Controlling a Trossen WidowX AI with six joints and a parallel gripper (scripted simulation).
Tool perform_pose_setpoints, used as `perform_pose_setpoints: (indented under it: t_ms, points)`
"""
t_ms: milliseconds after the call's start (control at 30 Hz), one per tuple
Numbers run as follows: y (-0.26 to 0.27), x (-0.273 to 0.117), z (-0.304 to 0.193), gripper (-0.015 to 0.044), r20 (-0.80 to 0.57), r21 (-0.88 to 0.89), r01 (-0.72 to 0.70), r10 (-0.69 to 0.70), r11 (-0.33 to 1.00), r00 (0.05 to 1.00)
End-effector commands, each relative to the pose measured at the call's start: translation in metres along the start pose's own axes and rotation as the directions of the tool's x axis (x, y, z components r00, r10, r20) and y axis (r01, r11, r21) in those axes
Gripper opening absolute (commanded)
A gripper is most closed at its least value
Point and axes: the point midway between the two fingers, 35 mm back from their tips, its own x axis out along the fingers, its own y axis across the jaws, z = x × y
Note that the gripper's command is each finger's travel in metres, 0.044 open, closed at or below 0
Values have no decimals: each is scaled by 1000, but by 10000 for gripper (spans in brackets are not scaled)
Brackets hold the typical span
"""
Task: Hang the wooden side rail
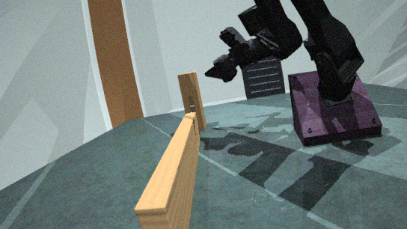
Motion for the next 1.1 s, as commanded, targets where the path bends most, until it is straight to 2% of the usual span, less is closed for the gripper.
perform_pose_setpoints:
  t_ms: [0,133,900,1067]
  points:
    - [26,-6,-43,440,-110,141,-16,32,990,993]
    - [40,-12,-63,440,-168,210,-15,51,978,984]
    - [40,-12,-63,440,-168,210,-15,51,978,984]
    - [36,2,-63,440,-224,246,39,17,968,975]
